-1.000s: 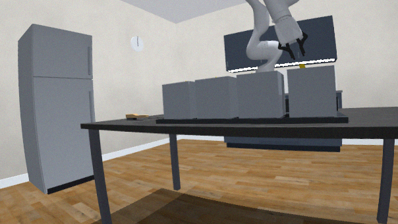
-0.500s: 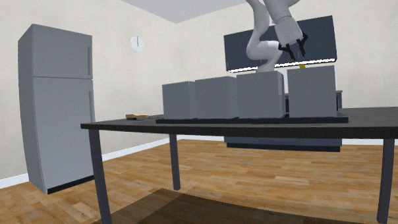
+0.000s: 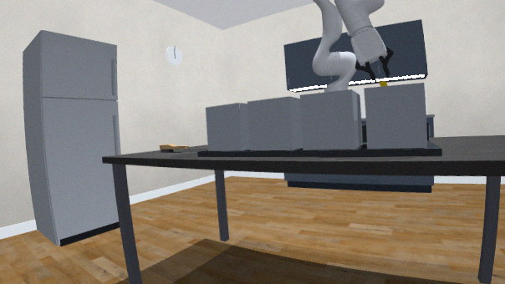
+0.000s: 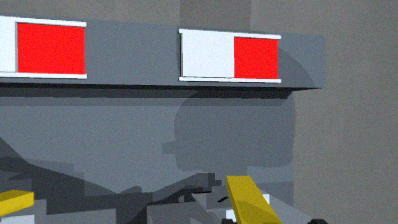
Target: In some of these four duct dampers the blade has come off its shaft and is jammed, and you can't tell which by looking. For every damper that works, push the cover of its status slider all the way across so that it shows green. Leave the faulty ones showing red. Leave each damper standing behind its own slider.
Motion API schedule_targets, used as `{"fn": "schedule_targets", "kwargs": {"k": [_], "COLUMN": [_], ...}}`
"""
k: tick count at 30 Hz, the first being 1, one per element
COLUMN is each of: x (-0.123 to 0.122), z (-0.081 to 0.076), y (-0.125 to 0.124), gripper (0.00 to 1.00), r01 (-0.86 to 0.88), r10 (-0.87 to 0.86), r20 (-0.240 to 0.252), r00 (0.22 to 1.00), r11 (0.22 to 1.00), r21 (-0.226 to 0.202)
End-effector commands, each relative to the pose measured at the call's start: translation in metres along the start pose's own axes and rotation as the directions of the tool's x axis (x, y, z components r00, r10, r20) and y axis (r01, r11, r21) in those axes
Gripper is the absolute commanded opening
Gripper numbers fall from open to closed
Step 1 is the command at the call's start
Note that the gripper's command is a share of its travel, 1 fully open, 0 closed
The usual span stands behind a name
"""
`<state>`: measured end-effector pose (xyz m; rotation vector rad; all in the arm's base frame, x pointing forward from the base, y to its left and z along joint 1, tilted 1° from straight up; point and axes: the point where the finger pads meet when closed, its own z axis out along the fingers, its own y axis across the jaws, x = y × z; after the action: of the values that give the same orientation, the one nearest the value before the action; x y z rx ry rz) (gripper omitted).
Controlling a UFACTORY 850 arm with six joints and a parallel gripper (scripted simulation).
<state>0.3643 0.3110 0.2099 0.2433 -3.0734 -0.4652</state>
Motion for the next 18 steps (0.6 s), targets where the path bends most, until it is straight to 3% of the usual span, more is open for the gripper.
{"fn": "schedule_targets", "kwargs": {"k": [1, 18], "x": [-0.001, -0.001], "z": [0.007, 0.039], "y": [0.001, 0.000], "gripper": [0.39, 0.39], "r01": [0.001, 0.001], "r10": [-0.001, -0.001], "r20": [0.002, 0.002], "r00": [1.000, 1.000], "r11": [1.000, 1.000], "r21": [-0.002, -0.002]}}
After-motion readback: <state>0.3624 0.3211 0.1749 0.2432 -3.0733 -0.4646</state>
